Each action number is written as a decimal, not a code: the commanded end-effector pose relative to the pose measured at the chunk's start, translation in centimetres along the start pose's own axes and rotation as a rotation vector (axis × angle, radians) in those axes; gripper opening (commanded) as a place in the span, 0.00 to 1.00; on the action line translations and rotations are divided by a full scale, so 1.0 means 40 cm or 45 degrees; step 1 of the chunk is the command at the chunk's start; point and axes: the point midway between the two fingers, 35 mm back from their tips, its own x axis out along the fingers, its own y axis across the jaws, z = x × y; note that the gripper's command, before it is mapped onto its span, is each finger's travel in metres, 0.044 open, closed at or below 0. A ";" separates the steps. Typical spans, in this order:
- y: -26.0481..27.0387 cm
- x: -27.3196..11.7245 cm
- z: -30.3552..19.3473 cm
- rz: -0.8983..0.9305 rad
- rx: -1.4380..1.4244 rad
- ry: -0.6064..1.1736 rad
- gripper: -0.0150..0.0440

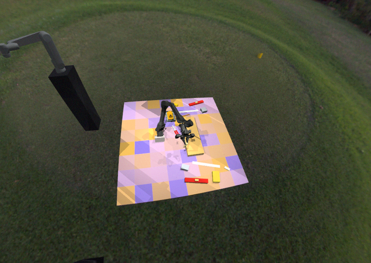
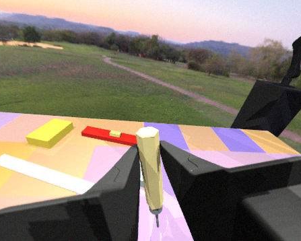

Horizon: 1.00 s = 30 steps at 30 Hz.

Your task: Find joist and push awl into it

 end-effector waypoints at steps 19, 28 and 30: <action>0.241 -0.150 -0.050 -0.013 0.150 -0.087 0.25; 0.328 -0.233 -0.085 -0.029 0.267 -0.171 0.25; 0.334 -0.240 -0.088 -0.029 0.276 -0.177 0.25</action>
